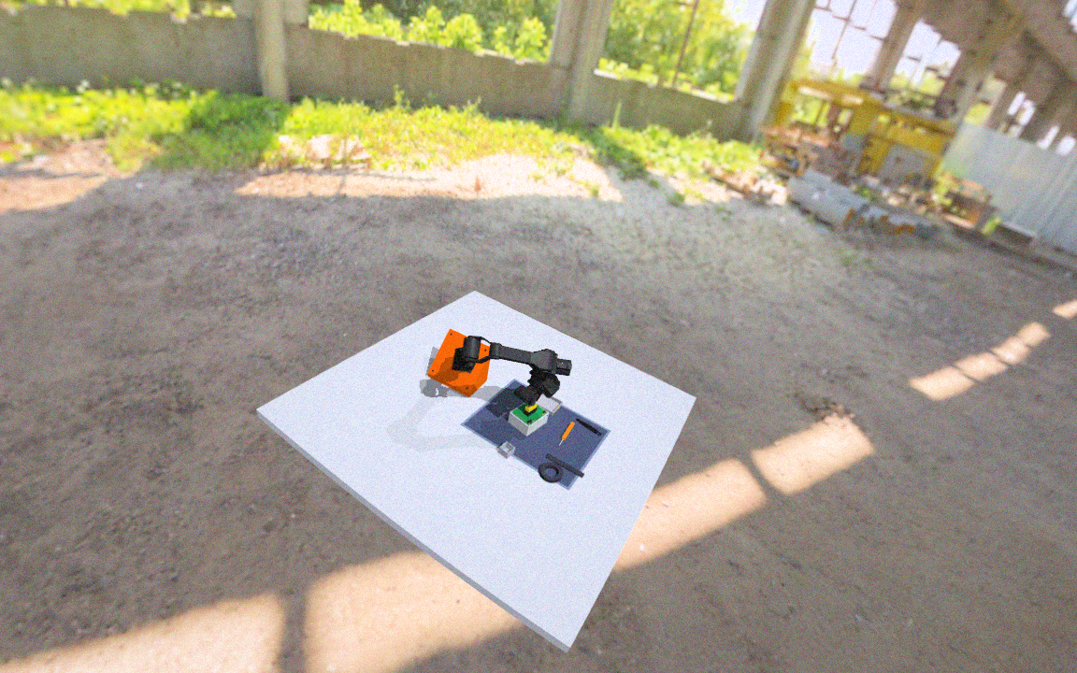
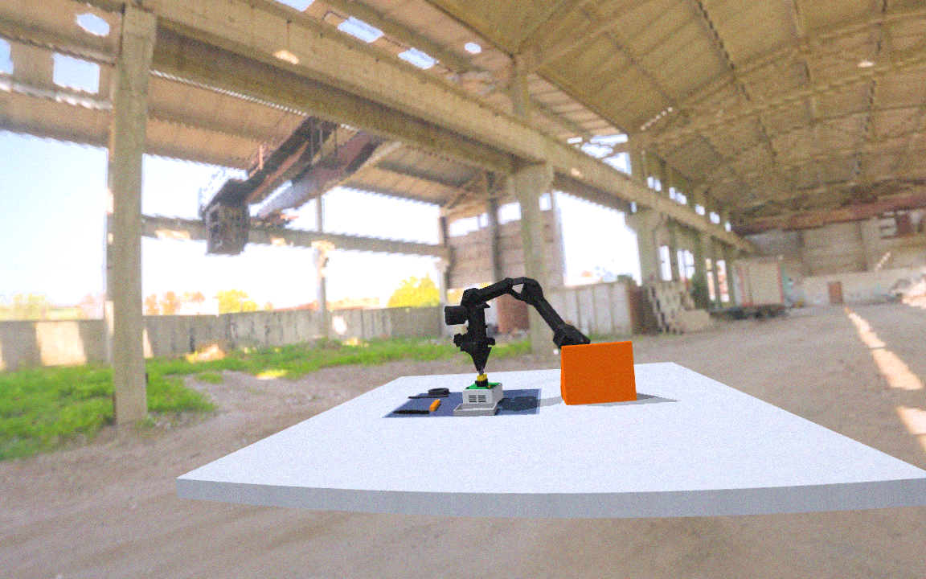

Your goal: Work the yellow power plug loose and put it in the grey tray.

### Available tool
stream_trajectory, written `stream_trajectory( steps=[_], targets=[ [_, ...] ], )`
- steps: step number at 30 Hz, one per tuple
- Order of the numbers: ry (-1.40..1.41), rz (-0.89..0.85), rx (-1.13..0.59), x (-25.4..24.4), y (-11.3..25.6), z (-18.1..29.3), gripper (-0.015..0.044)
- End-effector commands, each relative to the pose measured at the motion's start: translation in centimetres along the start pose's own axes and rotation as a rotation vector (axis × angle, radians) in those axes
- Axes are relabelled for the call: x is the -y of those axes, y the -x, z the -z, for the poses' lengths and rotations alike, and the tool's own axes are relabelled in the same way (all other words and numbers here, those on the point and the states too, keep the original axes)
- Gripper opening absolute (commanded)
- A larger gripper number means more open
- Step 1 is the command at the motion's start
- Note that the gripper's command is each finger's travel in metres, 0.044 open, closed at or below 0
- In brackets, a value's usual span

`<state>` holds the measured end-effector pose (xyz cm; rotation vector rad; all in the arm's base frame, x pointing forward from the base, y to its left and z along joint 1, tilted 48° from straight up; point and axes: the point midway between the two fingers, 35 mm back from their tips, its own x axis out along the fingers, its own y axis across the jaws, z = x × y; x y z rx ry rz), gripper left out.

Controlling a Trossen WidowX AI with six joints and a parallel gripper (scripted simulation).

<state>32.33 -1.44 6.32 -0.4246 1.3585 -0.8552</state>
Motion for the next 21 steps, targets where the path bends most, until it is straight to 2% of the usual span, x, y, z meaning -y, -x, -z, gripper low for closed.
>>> stream_trajectory(
  steps=[1,14,21],
  targets=[
    [-0.001,-0.004,0.003,-0.1,0.0,-0.1,0.0000],
    [-0.001,-0.001,0.002,-0.1,1.0,-0.1,0.0000],
    [-0.002,0.084,0.002,-0.8,1.7,0.0,0.0000]
  ],
)
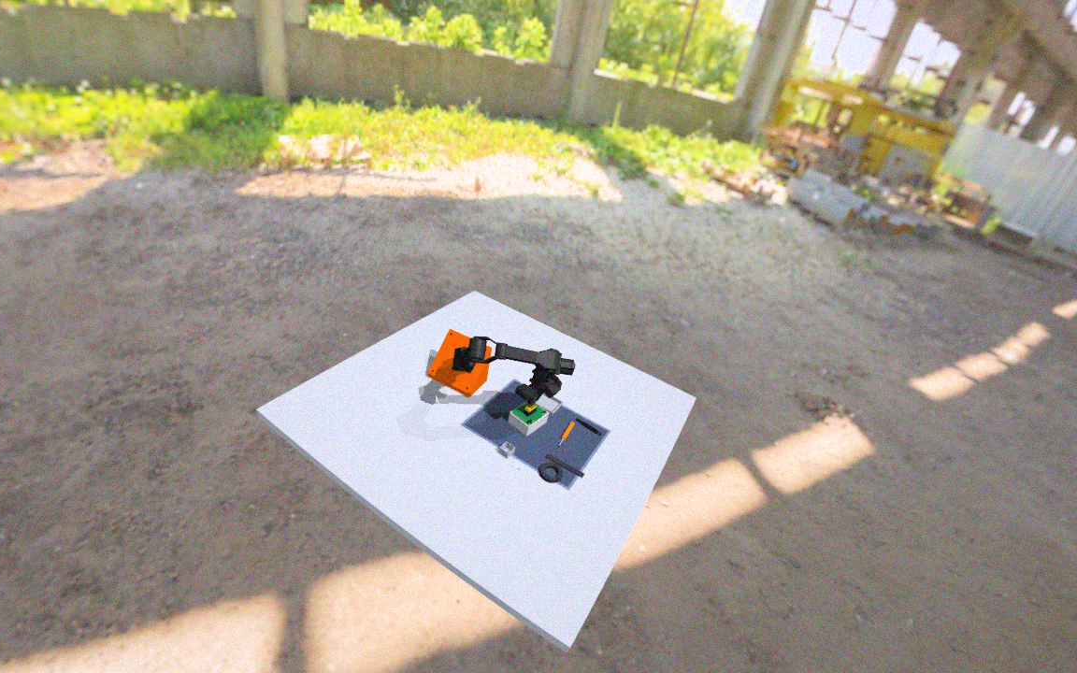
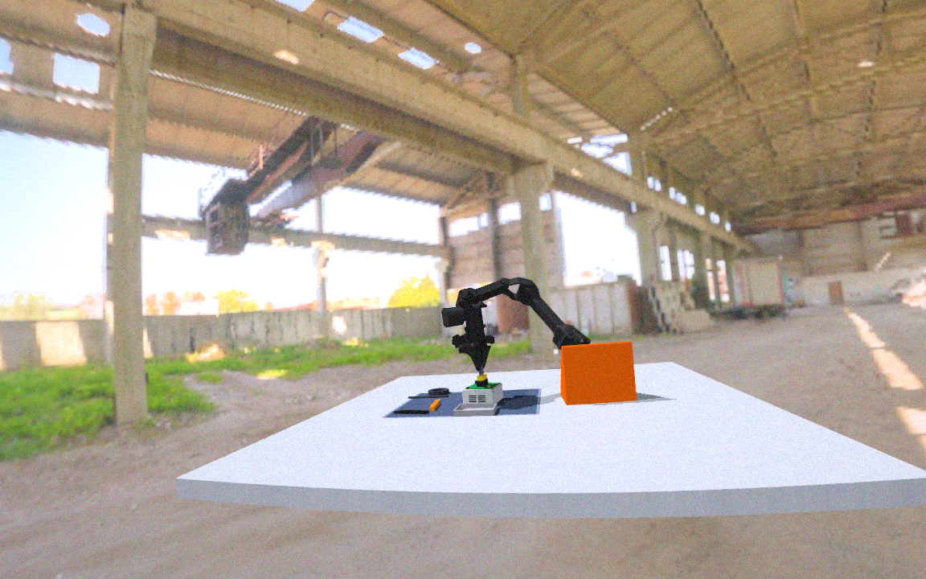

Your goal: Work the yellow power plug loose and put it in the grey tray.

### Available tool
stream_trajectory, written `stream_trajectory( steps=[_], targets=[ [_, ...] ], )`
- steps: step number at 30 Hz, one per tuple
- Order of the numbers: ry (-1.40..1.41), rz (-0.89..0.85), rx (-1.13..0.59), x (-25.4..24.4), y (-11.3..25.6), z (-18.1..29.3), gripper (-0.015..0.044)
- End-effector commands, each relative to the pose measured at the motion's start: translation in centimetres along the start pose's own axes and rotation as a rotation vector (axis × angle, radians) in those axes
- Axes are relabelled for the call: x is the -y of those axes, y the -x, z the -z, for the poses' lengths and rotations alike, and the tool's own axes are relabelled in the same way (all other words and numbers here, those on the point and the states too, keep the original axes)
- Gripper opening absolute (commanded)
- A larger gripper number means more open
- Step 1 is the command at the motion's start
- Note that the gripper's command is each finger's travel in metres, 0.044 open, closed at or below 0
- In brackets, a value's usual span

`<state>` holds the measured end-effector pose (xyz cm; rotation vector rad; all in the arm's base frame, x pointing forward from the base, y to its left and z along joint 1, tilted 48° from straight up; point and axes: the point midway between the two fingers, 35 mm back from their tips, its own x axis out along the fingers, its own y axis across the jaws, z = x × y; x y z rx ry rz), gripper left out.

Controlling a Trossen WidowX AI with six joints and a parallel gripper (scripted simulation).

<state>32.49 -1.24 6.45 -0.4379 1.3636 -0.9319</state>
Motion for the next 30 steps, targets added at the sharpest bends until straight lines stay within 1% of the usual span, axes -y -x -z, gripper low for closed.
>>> stream_trajectory(
  steps=[1,3,10,13,17,25,27,30],
  targets=[
    [0.023,0.023,0.031,-0.7,1.5,0.2,0.0000],
    [0.024,0.001,0.030,-0.5,1.6,0.1,0.0000],
    [0.027,-0.180,0.028,1.1,1.6,0.1,0.0000],
    [0.028,-0.204,0.028,1.3,1.8,0.1,0.0000],
    [0.027,-0.152,0.029,0.9,1.9,0.1,0.0000],
    [0.023,0.055,0.031,-0.9,2.1,0.2,0.0000],
    [0.023,0.071,0.031,-1.0,2.1,0.2,0.0000],
    [0.023,0.050,0.031,-0.8,2.2,0.2,0.0000]
  ],
)
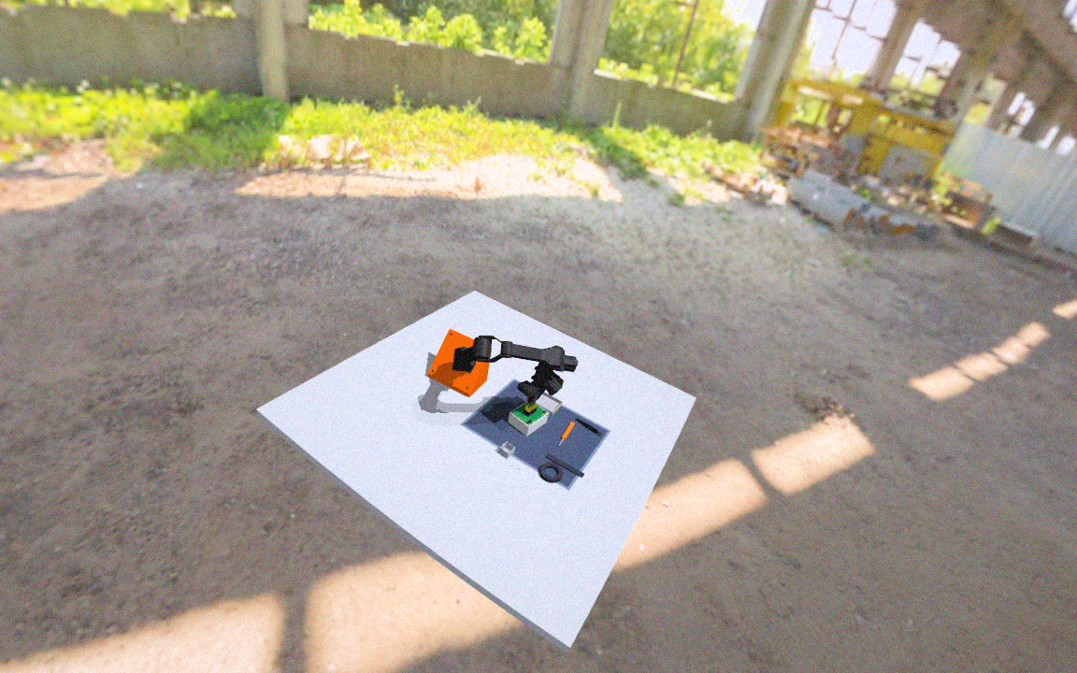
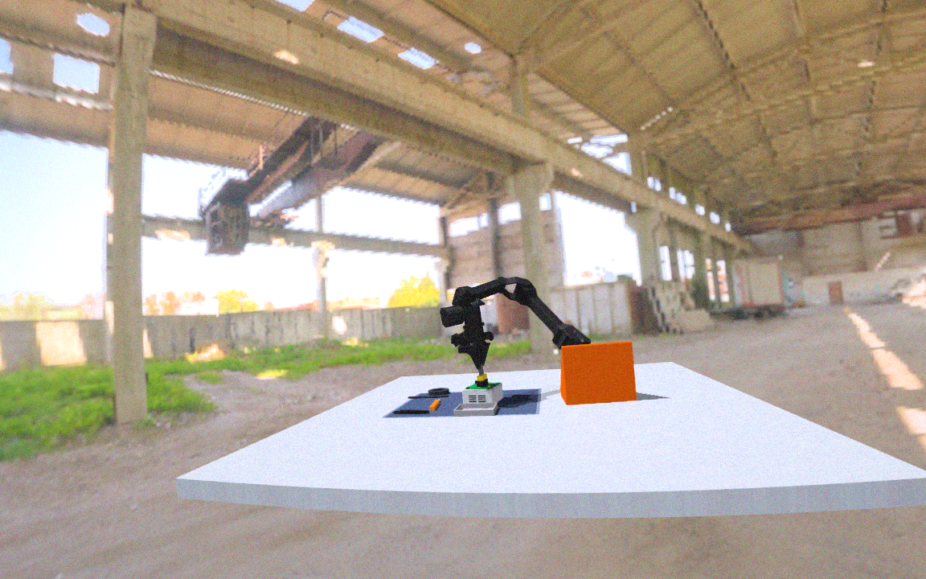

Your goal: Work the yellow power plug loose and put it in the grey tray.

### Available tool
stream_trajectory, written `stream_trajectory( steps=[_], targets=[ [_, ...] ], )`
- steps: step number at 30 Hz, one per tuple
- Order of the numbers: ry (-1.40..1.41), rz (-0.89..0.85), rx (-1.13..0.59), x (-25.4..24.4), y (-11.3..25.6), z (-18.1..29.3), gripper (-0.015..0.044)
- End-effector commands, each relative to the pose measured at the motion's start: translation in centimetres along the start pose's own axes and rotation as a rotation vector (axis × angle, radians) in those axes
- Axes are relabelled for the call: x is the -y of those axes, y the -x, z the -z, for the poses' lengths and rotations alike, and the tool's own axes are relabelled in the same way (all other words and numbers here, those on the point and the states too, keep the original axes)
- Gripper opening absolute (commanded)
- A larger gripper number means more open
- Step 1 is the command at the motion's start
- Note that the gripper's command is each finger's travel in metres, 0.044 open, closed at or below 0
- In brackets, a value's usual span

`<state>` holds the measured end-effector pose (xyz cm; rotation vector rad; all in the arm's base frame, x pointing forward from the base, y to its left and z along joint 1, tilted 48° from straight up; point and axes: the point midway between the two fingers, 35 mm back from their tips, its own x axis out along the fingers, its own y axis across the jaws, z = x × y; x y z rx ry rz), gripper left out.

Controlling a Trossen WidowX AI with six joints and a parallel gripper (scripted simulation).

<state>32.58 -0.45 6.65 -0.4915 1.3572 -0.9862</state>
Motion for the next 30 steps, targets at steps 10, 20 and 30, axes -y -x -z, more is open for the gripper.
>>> stream_trajectory(
  steps=[10,20,30],
  targets=[
    [0.022,-0.263,0.029,1.7,1.5,0.1,0.0000],
    [0.020,-0.111,0.031,0.4,1.9,0.1,0.0000],
    [0.018,-0.038,0.031,-0.1,2.2,0.1,0.0000]
  ],
)
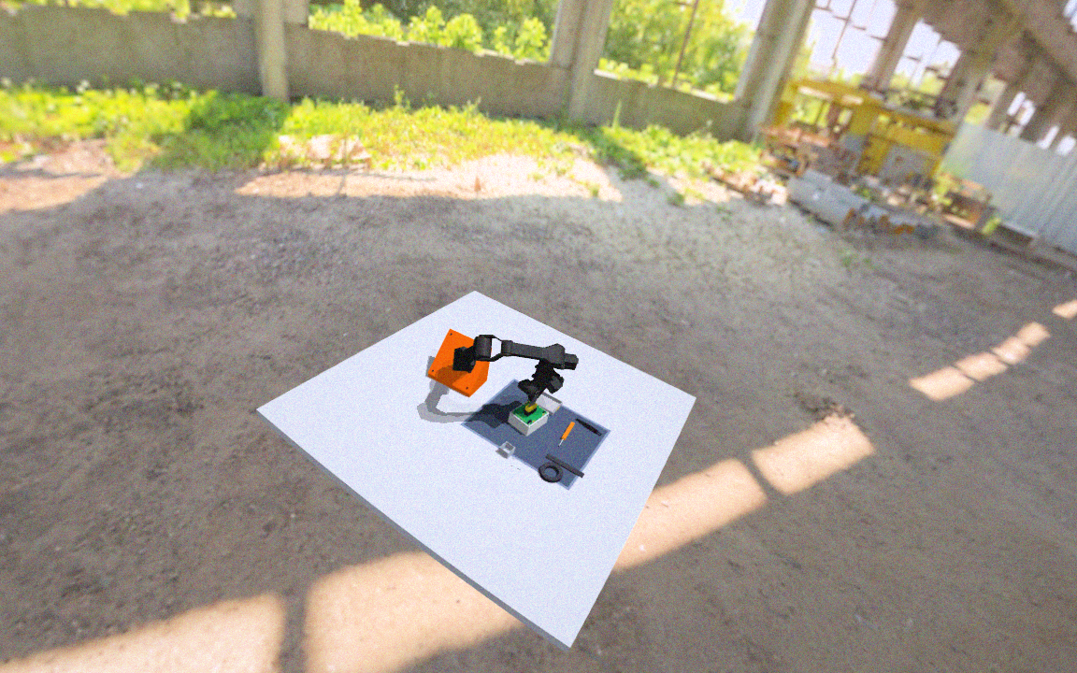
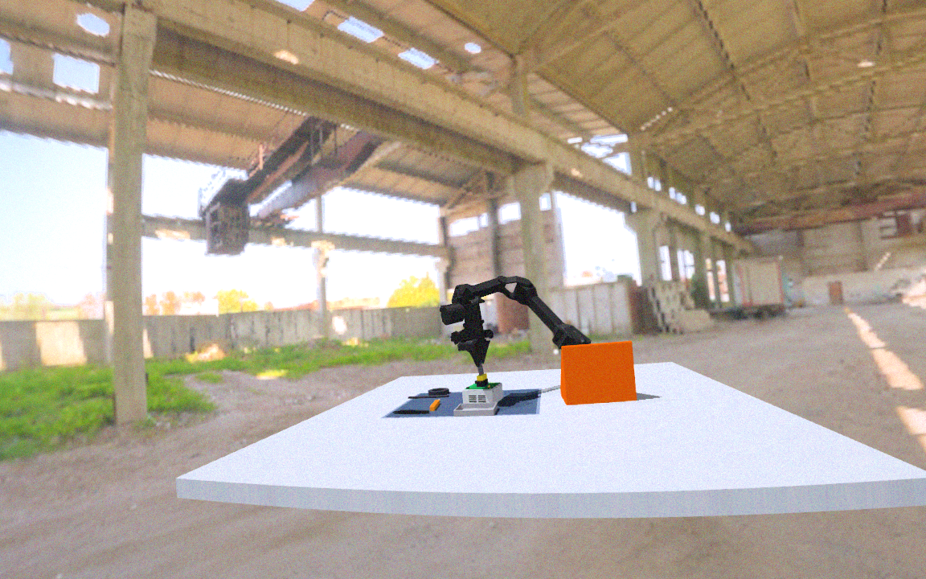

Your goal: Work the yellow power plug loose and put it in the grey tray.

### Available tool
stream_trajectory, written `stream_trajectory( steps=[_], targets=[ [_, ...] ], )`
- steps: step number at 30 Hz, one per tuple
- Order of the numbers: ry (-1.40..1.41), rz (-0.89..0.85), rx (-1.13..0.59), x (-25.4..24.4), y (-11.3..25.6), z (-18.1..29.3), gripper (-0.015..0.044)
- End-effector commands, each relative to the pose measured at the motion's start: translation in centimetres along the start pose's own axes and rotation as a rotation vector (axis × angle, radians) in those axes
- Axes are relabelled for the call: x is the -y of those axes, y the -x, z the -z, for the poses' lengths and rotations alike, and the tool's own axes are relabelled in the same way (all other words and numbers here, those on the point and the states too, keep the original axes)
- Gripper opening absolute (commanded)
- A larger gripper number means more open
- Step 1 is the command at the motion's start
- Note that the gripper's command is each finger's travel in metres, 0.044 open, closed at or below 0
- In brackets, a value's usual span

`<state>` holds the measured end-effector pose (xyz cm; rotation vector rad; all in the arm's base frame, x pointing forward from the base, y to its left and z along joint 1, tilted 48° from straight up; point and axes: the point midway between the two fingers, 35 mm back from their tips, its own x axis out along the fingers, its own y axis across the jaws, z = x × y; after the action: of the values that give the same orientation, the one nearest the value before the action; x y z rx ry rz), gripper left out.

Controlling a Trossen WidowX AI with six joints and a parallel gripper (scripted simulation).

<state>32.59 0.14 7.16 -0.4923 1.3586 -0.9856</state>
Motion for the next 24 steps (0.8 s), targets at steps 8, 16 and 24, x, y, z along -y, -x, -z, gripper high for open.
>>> stream_trajectory(
  steps=[8,16,24],
  targets=[
    [0.021,-0.248,0.030,1.6,1.6,0.1,0.0000],
    [0.020,-0.200,0.030,1.2,1.8,0.1,0.0000],
    [0.019,-0.137,0.030,0.8,2.7,0.1,0.0000]
  ],
)
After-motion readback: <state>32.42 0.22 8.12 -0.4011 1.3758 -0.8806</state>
